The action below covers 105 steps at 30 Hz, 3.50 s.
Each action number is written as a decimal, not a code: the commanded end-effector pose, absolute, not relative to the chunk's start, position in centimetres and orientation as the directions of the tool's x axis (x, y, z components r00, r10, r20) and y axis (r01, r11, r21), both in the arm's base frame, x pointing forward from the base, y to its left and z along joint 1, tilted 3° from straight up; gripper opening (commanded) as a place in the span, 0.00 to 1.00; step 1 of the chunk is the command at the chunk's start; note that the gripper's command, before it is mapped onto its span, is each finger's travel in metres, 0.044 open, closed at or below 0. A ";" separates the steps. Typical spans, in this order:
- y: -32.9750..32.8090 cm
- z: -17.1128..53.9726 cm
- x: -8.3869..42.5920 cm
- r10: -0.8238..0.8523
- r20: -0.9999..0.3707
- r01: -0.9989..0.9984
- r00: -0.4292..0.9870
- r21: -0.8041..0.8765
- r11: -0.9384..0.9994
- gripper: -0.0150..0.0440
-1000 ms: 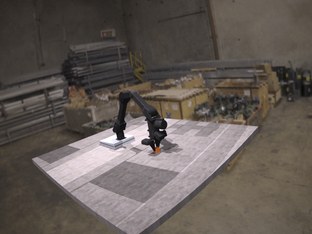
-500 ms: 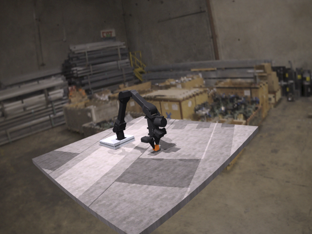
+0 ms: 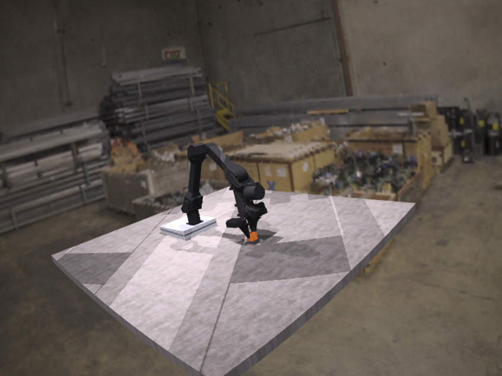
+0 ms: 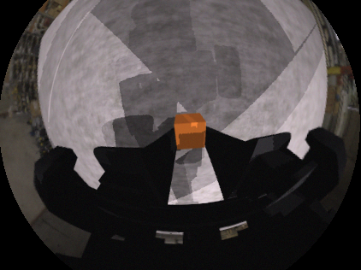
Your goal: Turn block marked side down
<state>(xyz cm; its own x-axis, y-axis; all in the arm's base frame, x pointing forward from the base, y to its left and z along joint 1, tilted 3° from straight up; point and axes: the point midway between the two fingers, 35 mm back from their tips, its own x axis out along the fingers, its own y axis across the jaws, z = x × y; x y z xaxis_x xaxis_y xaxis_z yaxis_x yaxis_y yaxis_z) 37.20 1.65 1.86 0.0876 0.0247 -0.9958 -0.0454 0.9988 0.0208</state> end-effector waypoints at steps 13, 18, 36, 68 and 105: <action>1.7 1.7 37.2 0.037 -0.943 -0.046 0.332 0.023 0.999 0.25; 1.7 1.7 37.0 0.040 -0.915 -0.046 0.401 0.024 0.999 0.25; 1.7 0.5 37.3 0.044 -0.838 -0.046 0.543 0.023 0.999 0.25; 1.7 -1.2 36.3 0.052 -0.529 -0.046 0.847 0.024 0.999 0.25; 1.7 -1.0 36.3 0.052 -0.512 -0.046 0.857 0.024 0.999 1.00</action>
<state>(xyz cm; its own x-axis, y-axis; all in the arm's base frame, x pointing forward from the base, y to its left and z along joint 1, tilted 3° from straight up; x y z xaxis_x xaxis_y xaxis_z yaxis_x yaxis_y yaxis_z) 36.22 1.77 -1.03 0.8553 0.0559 -0.5151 -0.0515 0.9984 0.0228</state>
